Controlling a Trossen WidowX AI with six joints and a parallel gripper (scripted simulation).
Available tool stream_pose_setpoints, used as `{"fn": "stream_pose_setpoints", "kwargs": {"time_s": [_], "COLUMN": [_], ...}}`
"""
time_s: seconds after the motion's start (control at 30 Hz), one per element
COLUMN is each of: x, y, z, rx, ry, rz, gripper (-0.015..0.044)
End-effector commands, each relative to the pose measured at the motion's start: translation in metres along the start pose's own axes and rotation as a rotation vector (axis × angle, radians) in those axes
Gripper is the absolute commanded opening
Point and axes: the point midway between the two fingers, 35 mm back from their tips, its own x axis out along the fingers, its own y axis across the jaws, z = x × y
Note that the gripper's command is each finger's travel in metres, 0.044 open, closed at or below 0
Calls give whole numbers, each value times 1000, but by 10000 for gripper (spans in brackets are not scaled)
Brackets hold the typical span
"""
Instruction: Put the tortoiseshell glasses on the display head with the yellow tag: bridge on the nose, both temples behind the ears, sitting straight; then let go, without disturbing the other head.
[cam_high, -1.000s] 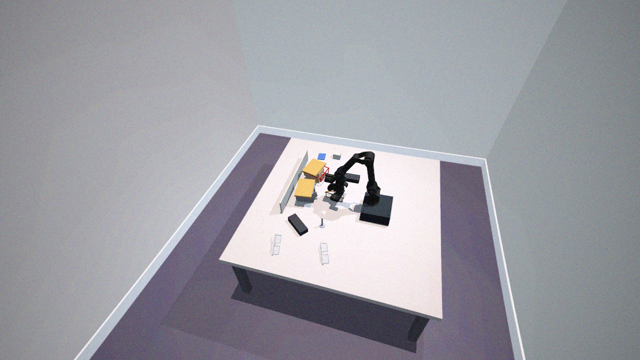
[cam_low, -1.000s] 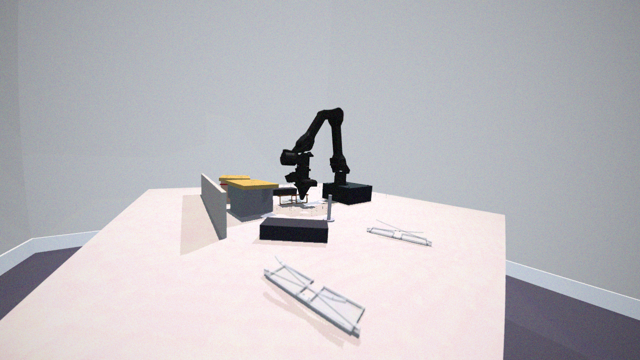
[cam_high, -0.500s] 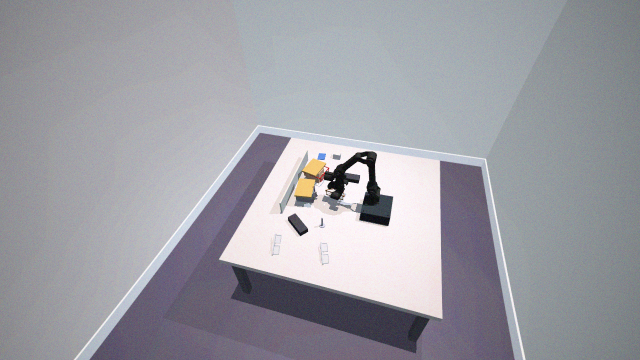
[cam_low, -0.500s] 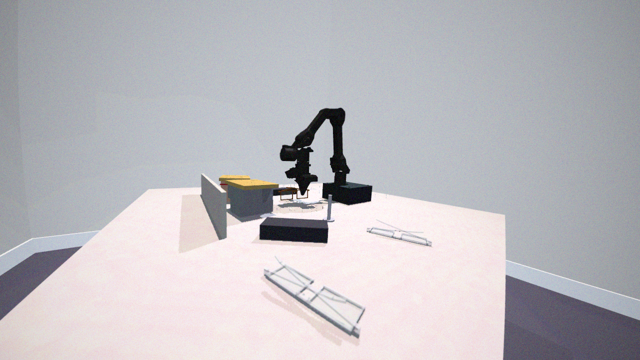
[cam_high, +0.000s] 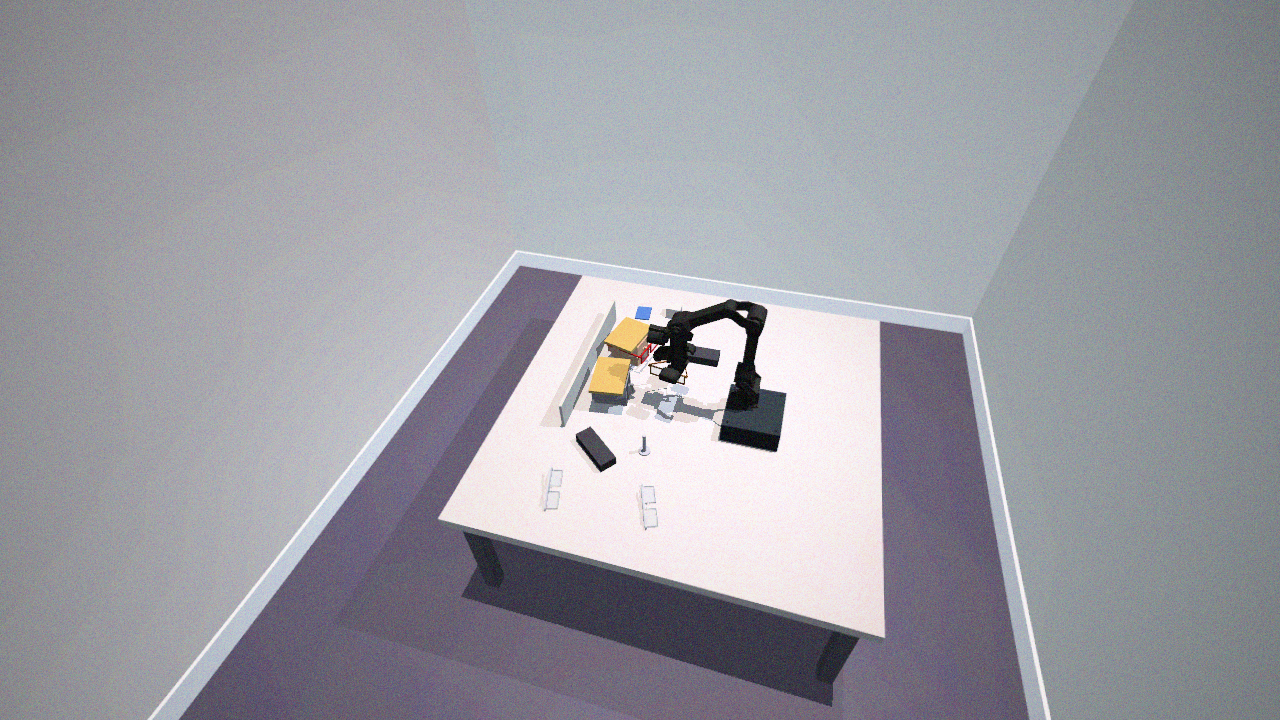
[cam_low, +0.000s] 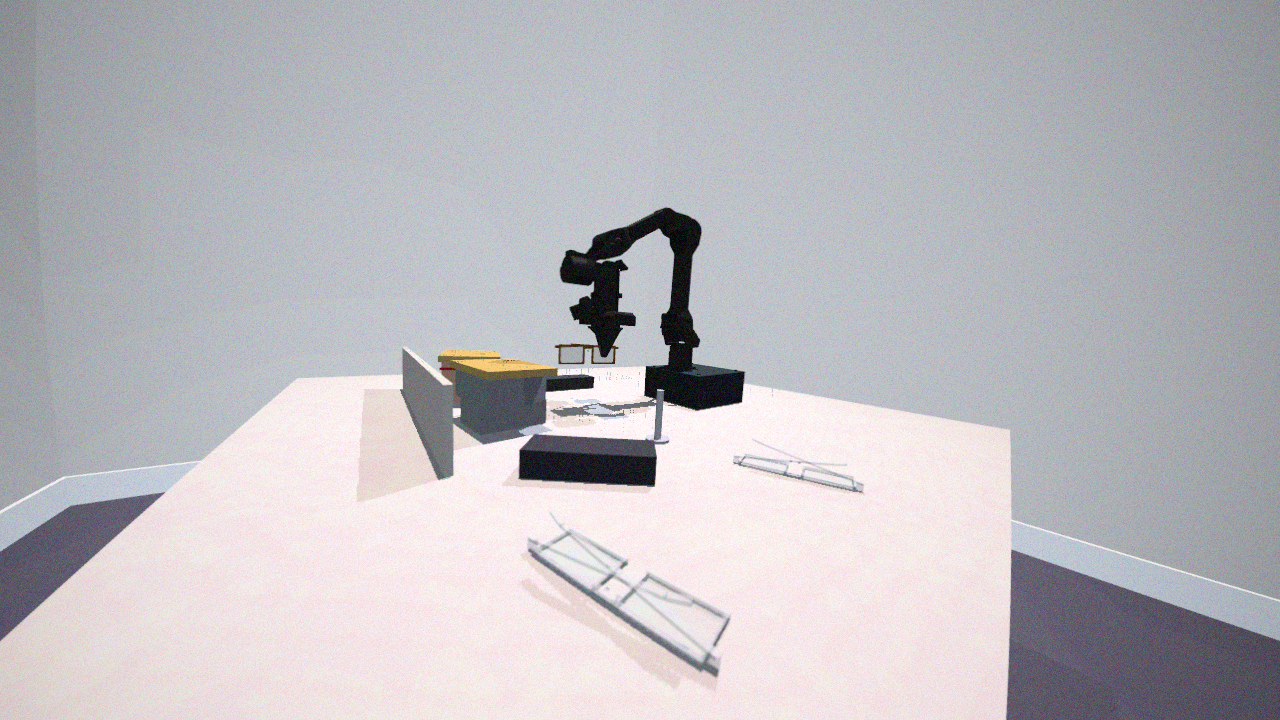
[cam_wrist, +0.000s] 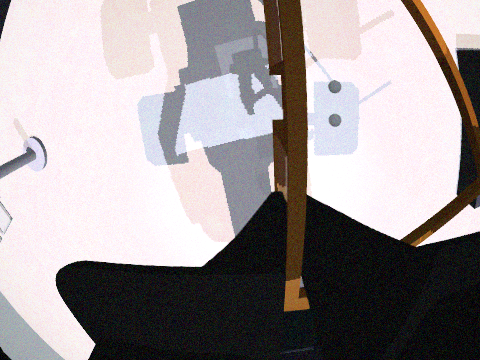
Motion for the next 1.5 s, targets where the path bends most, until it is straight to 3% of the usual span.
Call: {"fn": "stream_pose_setpoints", "kwargs": {"time_s": [0.0, 0.77, 1.47], "x": [-4, -11, -10], "y": [2, 118, 240], "z": [1, 15, -25], "rx": [-17, -483, -930], "ry": [-6, -8, -12], "rz": [-3, 7, 19], "gripper": [0, 0, 0]}}
